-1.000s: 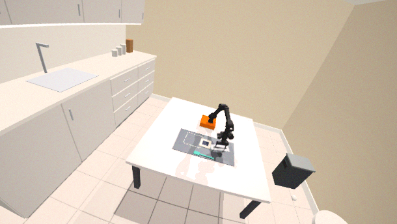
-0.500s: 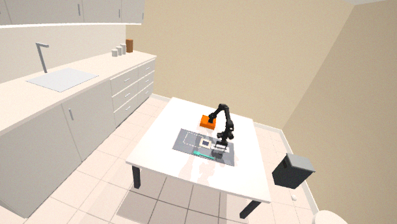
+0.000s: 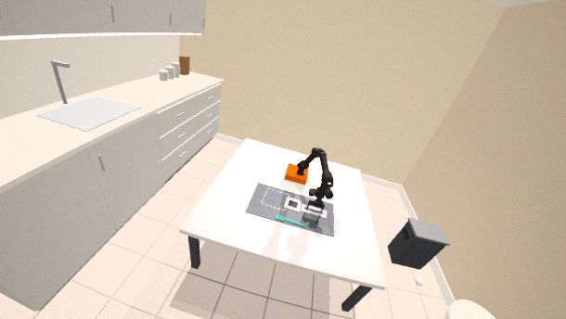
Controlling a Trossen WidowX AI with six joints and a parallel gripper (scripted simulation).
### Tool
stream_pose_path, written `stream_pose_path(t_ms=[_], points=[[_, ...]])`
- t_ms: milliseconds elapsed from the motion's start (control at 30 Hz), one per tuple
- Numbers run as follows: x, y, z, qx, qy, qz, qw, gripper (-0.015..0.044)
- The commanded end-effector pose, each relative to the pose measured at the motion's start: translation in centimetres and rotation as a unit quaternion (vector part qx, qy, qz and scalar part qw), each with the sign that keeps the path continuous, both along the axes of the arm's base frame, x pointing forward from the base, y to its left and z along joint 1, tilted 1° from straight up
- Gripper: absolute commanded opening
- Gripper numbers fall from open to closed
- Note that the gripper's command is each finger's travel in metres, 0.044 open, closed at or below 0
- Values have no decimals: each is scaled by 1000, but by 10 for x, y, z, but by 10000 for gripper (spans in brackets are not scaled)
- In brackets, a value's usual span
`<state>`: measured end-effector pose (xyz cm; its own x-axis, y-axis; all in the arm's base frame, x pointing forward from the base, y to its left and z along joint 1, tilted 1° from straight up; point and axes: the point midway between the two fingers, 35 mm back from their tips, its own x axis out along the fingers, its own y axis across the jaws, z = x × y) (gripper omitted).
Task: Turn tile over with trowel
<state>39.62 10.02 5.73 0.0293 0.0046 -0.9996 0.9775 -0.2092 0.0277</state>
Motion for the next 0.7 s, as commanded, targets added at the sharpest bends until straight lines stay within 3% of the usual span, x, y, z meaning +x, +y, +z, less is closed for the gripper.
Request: stream_pose_path(t_ms=[0, 500, 667], points=[[-1, 0, -1, 0, 2, -3, 1000, 270], [-1, 0, -1, 0, 2, -3, 1000, 270], [-5, -1, 42, 0, 2, -3, 1000, 270]])
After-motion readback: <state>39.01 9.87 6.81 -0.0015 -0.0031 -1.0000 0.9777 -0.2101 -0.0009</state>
